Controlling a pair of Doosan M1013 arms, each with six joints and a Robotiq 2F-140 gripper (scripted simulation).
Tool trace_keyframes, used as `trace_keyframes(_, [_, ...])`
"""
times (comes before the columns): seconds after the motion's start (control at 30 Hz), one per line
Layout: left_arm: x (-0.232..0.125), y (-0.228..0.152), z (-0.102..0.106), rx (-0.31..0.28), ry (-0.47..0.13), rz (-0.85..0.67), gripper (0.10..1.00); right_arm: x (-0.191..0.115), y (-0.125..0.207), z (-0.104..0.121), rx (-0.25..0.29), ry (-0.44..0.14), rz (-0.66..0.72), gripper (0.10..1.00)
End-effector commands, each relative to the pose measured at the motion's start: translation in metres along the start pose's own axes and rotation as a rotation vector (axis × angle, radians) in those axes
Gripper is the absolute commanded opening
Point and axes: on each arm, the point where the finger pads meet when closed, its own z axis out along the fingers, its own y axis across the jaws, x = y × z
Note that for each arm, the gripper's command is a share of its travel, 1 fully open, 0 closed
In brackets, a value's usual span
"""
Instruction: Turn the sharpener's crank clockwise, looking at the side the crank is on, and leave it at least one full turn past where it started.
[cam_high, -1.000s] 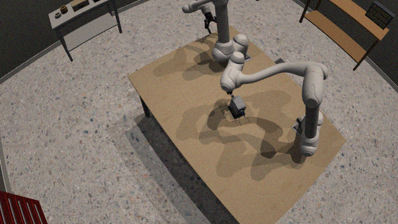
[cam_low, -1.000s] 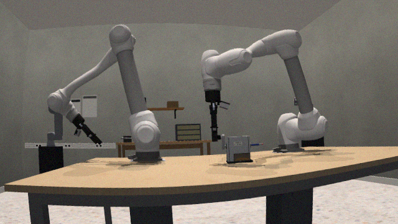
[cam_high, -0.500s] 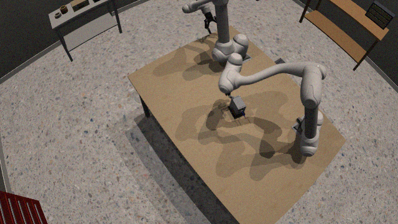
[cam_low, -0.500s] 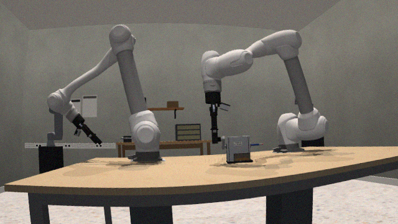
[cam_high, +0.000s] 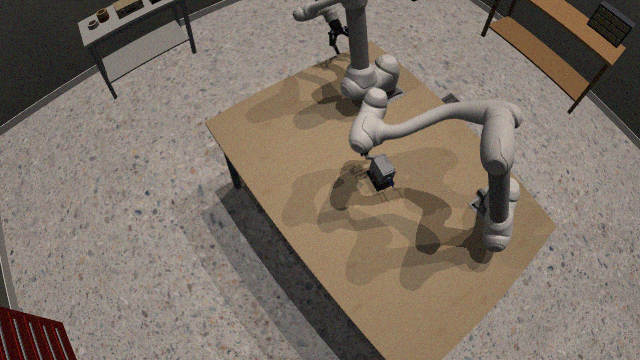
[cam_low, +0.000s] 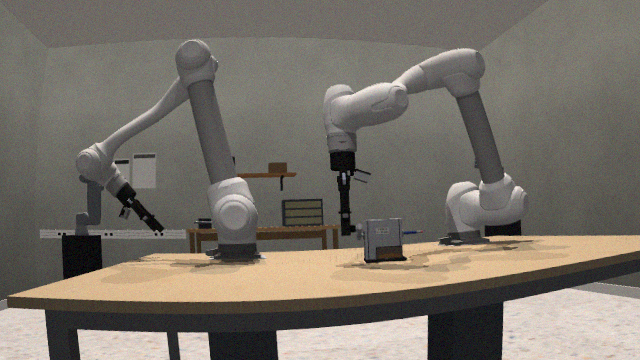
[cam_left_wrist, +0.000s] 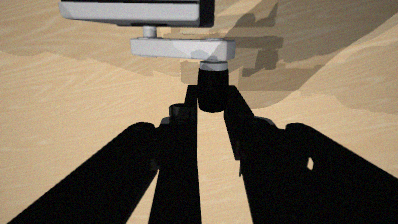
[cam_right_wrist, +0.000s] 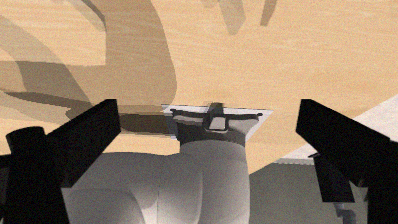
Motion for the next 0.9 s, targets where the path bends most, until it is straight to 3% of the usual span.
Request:
trace_keyframes(0.0, [0.000, 0.002, 0.002, -0.002, -0.001, 0.000, 0.099, 0.000, 0.000, 0.000, 0.000, 0.001, 0.000, 1.000])
trace_keyframes(0.87, [0.000, 0.004, 0.034, -0.002, -0.001, 0.000, 0.099, 0.000, 0.000, 0.000, 0.000, 0.001, 0.000, 1.000])
